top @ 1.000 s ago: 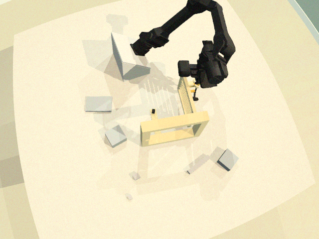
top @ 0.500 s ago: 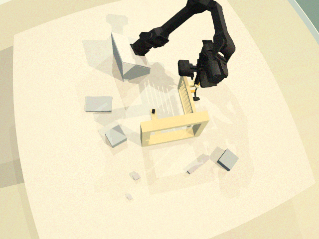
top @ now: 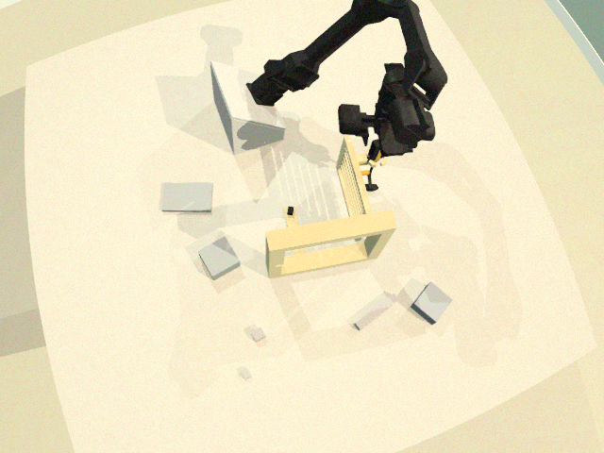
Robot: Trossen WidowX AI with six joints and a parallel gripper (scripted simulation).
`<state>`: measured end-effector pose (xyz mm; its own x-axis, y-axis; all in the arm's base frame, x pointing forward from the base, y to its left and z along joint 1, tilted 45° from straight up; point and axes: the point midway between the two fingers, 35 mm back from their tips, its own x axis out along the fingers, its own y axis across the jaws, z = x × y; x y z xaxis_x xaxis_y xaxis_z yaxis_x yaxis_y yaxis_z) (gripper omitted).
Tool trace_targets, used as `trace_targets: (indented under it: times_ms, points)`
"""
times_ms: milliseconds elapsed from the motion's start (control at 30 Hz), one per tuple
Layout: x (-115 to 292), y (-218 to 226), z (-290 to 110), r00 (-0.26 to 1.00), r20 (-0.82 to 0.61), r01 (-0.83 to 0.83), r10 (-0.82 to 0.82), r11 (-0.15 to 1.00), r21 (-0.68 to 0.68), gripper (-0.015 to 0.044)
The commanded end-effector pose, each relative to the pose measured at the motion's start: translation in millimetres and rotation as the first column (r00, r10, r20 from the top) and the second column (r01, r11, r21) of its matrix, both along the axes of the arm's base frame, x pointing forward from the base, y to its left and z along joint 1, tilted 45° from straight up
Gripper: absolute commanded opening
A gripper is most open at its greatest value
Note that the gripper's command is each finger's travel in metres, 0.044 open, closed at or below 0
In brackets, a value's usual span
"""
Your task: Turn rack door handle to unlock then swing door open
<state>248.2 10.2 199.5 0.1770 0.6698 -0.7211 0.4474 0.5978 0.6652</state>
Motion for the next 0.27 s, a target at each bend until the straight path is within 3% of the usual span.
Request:
trace_targets:
  times_ms: [0,233]
  points:
    - [-1.4,-5.0,6.1,1.0,0.006,0.025,-0.025,1.0,-0.01,0.0292]
    - [-4.1,-12.9,14.8,0.998,0.017,0.062,-0.061,0.998,-0.021,0.0292]
